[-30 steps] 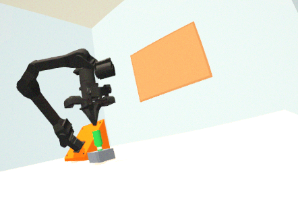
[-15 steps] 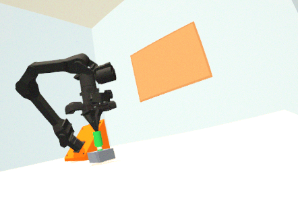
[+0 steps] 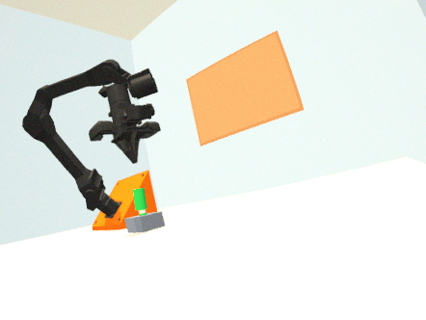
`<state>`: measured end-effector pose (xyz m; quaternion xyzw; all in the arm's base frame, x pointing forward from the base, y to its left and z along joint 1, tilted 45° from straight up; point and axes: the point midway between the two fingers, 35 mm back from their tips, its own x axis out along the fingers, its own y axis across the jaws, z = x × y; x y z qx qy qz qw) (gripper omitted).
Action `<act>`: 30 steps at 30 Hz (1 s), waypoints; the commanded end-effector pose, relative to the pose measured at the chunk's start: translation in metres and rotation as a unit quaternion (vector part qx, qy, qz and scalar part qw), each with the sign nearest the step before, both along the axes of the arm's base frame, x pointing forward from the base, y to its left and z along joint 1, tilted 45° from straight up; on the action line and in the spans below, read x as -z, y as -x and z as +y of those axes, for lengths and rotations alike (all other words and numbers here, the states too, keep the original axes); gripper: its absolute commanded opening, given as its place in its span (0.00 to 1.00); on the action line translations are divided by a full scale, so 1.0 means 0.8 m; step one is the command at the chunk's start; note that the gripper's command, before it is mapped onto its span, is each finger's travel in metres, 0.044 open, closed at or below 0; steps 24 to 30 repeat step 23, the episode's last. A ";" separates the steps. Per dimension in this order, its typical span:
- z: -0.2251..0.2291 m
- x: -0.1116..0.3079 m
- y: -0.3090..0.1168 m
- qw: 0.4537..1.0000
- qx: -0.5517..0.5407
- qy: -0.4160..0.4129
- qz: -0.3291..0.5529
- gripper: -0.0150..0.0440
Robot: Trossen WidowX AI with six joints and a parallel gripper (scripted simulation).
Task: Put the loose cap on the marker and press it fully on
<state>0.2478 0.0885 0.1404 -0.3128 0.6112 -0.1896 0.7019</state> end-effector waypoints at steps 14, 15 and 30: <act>0.021 -0.026 0.008 1.000 -0.014 -0.018 -0.011 0.74; 0.021 -0.026 0.008 1.000 -0.014 -0.018 -0.011 0.79; 0.021 -0.026 0.008 1.000 -0.014 -0.018 -0.011 1.00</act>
